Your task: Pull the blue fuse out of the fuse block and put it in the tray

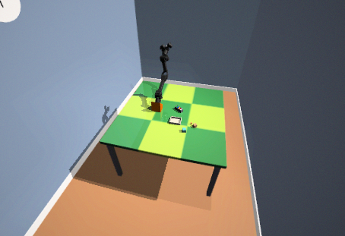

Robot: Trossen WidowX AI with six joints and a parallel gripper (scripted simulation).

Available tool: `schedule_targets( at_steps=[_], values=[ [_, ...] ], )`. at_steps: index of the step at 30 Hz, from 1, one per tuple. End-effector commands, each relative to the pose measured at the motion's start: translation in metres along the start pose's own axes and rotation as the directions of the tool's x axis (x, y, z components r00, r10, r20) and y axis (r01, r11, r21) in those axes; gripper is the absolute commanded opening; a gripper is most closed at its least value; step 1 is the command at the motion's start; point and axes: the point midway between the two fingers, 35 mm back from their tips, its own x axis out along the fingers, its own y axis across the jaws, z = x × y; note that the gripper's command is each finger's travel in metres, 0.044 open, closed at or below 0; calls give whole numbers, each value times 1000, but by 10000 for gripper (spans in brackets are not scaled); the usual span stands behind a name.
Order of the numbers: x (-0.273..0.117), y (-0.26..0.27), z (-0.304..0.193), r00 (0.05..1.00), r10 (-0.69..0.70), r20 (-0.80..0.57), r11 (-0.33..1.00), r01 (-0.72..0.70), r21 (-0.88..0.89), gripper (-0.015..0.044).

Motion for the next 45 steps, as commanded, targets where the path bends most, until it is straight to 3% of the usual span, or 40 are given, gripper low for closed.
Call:
schedule_targets(
  at_steps=[1,13,20,34,40,45],
  values=[
    [0,-1,1,1000,-2,4,1000,2,2,374],
    [-40,-78,50,951,-216,222,969,180,170,68],
    [-74,-130,59,877,-384,290,907,299,298,68],
    [-138,-218,37,706,-655,268,720,476,505,68],
    [-178,-260,15,594,-776,211,588,560,584,68],
    [-230,-300,-17,443,-889,114,402,639,656,68]
  ],
)
